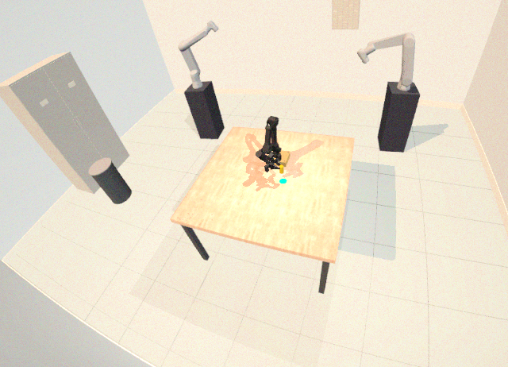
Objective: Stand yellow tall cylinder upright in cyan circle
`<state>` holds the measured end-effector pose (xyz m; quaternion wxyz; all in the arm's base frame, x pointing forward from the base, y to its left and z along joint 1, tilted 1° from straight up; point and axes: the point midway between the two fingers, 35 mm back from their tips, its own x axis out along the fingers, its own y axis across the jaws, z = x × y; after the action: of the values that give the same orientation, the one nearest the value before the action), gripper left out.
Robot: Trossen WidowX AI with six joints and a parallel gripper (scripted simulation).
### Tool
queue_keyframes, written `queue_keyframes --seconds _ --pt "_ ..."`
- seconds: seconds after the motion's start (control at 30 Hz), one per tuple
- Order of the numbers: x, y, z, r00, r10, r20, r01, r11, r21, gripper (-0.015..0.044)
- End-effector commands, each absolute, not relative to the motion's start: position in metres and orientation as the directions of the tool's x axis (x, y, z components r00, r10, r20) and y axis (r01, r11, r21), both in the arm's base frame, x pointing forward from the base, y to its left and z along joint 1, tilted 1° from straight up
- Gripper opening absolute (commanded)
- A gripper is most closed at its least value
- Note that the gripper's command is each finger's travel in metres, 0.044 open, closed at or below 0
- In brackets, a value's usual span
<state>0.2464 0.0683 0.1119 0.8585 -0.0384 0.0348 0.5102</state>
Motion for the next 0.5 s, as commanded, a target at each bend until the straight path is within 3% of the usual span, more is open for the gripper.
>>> queue_keyframes --seconds 0.0,0.47 --pt "0.247 0.068 0.105 0.474 0.875 -0.098 -0.880 0.474 -0.018 0.0105" --pt "0.251 0.066 0.079 0.474 0.875 -0.098 -0.880 0.474 -0.018 0.0105"
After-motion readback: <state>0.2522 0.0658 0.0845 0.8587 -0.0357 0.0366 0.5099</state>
